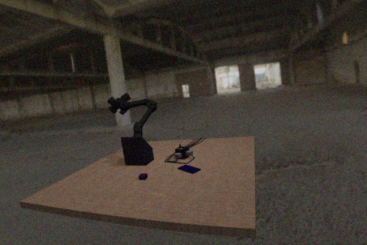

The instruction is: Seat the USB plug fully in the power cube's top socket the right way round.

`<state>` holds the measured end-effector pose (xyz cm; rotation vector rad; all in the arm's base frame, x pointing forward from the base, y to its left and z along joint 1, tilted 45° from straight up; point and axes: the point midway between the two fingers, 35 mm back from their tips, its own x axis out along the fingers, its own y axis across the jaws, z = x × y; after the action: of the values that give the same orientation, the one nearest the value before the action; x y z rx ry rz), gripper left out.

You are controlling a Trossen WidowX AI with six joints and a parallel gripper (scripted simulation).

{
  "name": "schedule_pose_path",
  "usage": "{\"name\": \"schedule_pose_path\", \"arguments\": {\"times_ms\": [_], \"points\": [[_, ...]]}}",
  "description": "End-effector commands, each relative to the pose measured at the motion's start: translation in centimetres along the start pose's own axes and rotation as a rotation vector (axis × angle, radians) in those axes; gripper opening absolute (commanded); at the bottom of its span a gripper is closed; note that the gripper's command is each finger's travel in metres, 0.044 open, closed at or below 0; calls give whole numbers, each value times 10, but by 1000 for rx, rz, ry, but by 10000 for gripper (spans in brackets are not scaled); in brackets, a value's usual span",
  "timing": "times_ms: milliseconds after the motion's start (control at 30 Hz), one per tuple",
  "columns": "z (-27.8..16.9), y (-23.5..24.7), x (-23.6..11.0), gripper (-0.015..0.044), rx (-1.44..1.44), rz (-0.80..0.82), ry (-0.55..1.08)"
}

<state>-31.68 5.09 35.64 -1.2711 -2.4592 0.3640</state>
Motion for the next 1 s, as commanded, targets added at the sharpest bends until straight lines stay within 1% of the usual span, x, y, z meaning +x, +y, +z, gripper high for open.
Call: {"name": "schedule_pose_path", "arguments": {"times_ms": [0,33,67,167,233,400,567,667,700,800,967], "points": [[1,-3,-2,426,-18,-14,-4],[5,-12,-8,440,-71,-57,-15],[11,-27,-18,440,-158,-129,-29],[31,-77,-66,440,-464,-403,-37],[40,-99,-97,440,-613,-550,-13],[57,-136,-178,440,-926,-889,117],[66,-149,-265,440,-1127,-1185,293],[72,-149,-312,440,-1263,-1346,458],[74,-147,-339,440,-1332,-1433,567],[78,-136,-390,440,-1439,-1585,803],[82,-101,-466,440,-1572,-1762,1296]]}}
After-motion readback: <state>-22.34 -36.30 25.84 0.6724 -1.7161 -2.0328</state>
